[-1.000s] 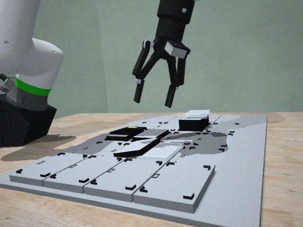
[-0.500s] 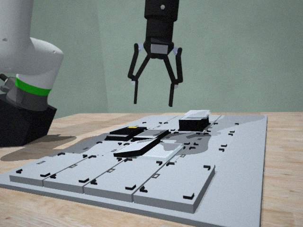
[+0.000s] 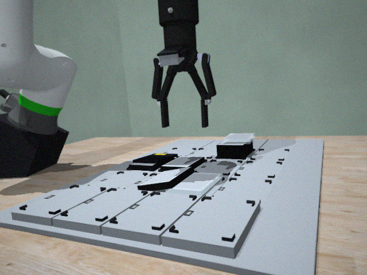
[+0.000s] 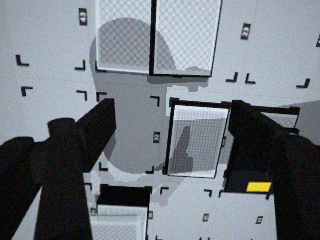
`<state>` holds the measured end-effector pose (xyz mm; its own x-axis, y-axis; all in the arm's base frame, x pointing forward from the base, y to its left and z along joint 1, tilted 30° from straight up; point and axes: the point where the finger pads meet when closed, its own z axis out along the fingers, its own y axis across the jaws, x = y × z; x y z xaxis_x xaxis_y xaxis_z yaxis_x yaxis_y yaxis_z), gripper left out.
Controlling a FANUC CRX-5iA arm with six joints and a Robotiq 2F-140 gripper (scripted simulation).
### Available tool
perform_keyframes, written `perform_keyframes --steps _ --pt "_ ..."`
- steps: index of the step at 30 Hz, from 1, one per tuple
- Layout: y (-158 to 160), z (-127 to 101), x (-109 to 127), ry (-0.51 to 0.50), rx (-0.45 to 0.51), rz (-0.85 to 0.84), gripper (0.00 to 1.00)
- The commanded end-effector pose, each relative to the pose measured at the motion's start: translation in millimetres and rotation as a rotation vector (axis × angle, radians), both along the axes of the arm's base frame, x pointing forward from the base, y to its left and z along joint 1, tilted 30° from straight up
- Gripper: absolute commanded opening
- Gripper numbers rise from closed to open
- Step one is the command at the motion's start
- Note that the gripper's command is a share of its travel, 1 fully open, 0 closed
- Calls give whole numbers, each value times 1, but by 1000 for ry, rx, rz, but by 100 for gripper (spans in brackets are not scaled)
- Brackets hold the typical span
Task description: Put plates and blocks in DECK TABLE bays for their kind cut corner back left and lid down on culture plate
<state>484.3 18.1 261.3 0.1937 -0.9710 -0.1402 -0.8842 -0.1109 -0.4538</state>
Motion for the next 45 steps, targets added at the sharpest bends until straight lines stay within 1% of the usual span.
perform_keyframes --steps 1,16,17,28,30,45 --pt "0 1 0 -17 26 -72 70" --pt "0 1 0 -17 26 -72 70" --pt "1 -1 -4 -17 26 -72 100" --pt "9 -20 -43 -17 26 -72 100" --pt "9 -20 -43 -17 26 -72 100" --pt "20 -47 -95 -17 26 -72 100"
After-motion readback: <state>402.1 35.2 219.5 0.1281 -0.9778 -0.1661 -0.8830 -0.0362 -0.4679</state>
